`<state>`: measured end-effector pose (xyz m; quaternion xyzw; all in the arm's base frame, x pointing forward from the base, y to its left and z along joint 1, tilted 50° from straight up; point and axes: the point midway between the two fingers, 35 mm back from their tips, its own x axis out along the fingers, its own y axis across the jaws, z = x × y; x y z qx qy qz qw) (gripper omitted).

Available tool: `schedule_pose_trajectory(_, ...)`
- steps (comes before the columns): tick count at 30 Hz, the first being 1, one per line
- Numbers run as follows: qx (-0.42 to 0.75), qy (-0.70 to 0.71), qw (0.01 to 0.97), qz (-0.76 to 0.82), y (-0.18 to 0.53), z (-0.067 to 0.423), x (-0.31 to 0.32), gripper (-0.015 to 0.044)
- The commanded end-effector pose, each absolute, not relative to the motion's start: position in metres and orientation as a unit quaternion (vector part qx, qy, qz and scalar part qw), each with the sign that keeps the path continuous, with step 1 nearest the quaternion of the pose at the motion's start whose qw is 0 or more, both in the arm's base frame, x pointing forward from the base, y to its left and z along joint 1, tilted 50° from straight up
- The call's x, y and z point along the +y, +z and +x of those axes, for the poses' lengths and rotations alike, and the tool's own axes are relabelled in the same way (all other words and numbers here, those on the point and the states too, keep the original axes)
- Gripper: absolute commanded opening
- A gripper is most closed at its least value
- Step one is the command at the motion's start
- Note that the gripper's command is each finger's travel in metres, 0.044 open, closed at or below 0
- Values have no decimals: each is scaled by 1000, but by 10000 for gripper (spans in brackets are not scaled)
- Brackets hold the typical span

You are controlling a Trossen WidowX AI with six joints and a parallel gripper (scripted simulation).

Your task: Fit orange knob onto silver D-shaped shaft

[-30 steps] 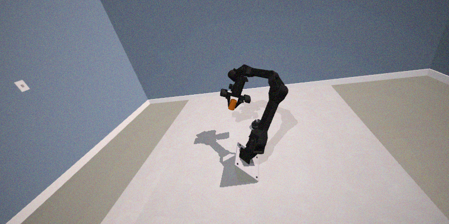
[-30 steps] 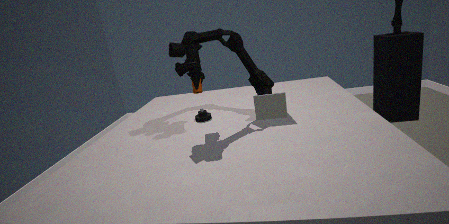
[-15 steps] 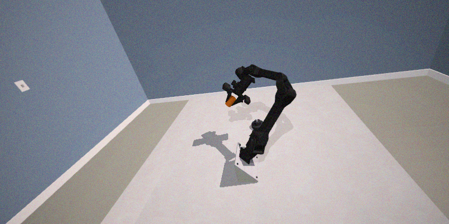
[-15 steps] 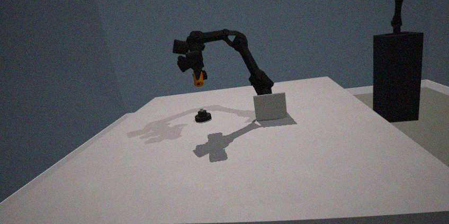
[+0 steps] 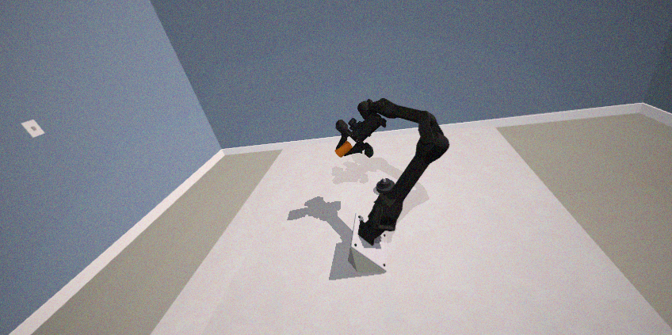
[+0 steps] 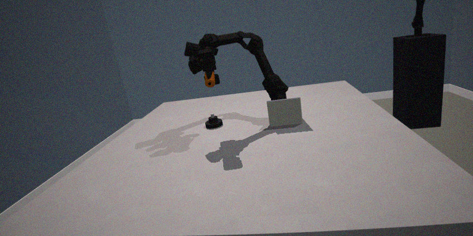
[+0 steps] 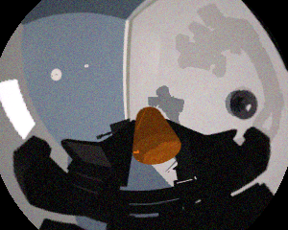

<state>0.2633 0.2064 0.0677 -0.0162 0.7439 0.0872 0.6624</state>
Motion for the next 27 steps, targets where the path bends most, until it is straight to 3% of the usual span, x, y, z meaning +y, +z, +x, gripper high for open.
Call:
schedule_pose_trajectory(1, 739, 108, 665, 0, 72, 264, 207, 0)
schedule_pose_trajectory(27, 745, 111, 658, 15, 67, 264, 202, 0)
